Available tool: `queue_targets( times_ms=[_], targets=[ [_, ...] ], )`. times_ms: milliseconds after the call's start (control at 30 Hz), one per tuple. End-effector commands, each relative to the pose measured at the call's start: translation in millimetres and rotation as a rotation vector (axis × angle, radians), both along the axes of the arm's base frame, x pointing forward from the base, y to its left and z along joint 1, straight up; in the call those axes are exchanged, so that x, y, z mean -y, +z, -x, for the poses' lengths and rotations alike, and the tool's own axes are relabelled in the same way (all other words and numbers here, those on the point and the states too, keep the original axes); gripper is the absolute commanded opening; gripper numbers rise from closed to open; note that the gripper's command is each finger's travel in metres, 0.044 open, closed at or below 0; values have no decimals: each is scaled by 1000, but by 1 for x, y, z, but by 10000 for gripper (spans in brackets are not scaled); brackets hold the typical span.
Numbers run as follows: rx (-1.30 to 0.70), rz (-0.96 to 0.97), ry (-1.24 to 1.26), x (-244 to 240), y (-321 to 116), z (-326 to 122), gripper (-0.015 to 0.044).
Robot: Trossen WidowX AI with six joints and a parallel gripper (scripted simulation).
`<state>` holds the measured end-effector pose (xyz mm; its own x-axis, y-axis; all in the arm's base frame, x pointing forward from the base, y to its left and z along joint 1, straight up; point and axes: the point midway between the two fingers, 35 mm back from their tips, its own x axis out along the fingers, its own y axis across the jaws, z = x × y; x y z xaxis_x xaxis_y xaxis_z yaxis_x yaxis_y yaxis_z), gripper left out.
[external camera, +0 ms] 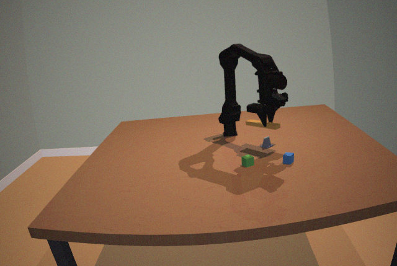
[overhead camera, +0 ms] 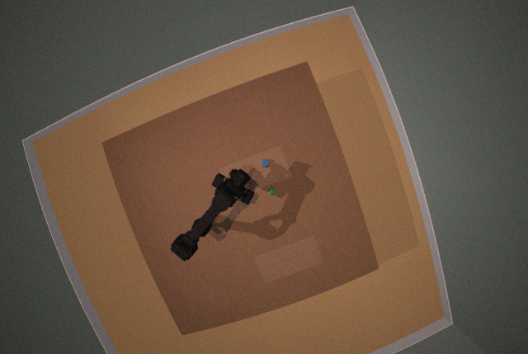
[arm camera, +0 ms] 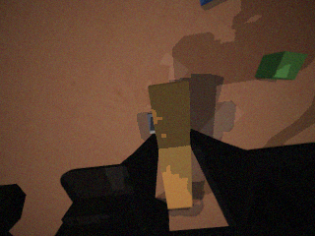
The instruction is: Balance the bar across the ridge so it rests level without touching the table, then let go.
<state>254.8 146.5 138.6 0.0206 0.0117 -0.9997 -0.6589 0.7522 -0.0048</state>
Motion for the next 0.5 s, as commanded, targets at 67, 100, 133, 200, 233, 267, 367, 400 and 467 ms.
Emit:
queue_targets(
  times_ms=[67,100,133,200,233,267,367,400,467],
  targets=[
    [-1,-2,-31,-13,0,7,0],
    [-1,-2,-31,-13,0,7,0],
    [-1,-2,-31,-13,-1,7,0],
    [-1,-2,-32,-14,-3,7,0],
    [-1,-2,-32,-14,-5,7,0],
    [-1,-2,-32,-15,-6,7,0],
    [-1,-2,-32,-16,-11,7,0],
    [-1,-2,-32,-16,-13,7,0],
    [-1,-2,-33,-16,-16,6,0]
  ],
)
